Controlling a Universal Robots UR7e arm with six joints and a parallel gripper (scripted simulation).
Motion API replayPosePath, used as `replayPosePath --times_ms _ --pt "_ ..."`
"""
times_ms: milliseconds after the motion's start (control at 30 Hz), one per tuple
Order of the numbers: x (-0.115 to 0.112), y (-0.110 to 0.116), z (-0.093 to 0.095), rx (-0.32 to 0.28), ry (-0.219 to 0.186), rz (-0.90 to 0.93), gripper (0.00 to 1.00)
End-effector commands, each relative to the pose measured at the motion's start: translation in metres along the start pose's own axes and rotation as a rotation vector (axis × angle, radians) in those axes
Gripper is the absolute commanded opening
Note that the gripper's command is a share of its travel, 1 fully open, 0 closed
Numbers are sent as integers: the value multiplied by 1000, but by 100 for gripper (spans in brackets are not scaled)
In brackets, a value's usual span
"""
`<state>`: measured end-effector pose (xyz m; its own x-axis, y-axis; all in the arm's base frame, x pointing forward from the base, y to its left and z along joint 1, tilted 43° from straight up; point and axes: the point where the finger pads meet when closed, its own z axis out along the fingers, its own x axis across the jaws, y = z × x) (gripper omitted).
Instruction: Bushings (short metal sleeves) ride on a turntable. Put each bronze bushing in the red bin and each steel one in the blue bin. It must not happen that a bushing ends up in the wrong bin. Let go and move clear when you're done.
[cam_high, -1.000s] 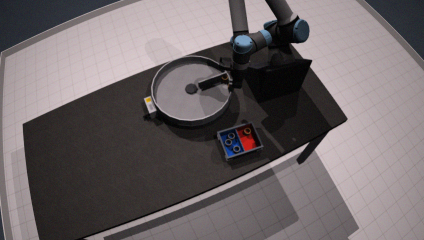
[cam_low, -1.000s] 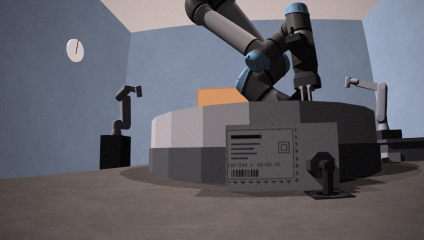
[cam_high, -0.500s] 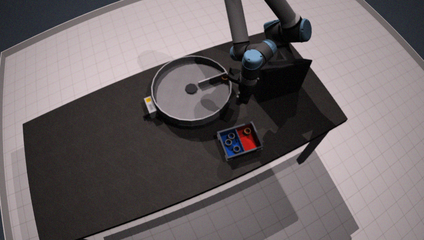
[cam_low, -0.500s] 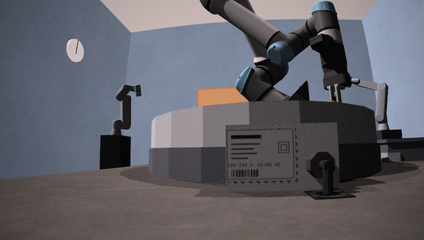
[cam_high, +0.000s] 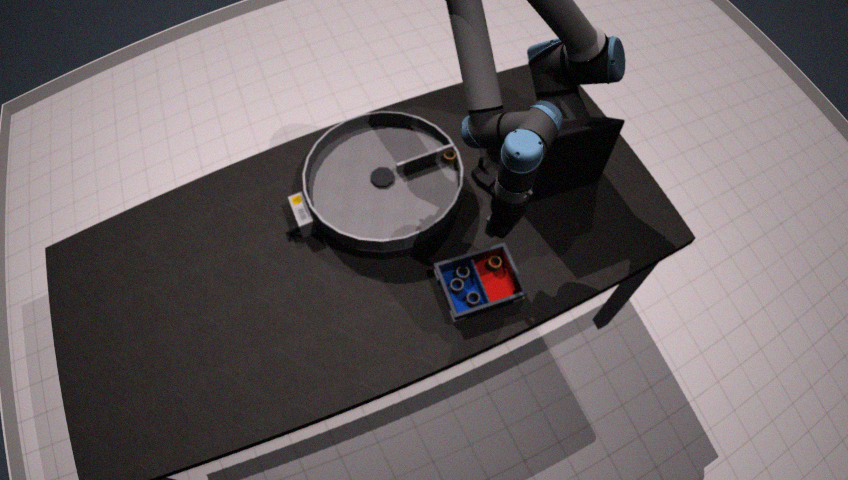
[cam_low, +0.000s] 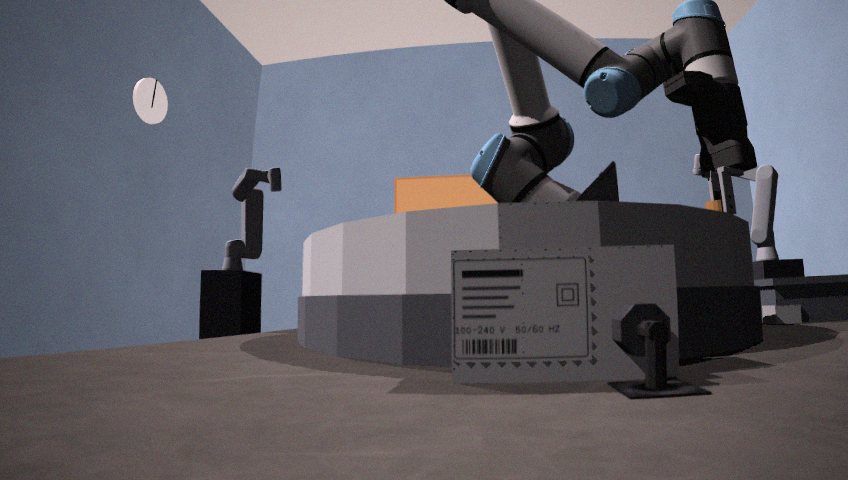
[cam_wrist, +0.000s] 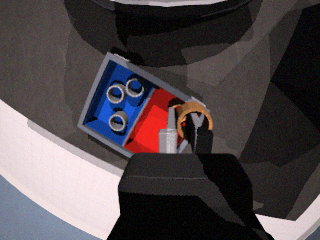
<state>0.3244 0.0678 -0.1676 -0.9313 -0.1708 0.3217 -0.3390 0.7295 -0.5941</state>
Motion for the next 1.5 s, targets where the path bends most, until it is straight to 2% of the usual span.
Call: replayPosePath --times_ms 0,33,167,300,367,1133,1300,1400,1467 --pt "-17 32 0 9 13 135 0" --pt "-21 41 0 10 13 175 0" --pt "-21 41 0 10 13 175 0" --pt "-39 79 1 10 12 329 0" --pt "-45 90 1 10 12 375 0" --pt "-44 89 1 9 12 375 0" --pt "-44 89 29 9 12 374 0" --pt "-44 89 29 9 12 374 0" --pt "-44 88 41 9 12 375 0"
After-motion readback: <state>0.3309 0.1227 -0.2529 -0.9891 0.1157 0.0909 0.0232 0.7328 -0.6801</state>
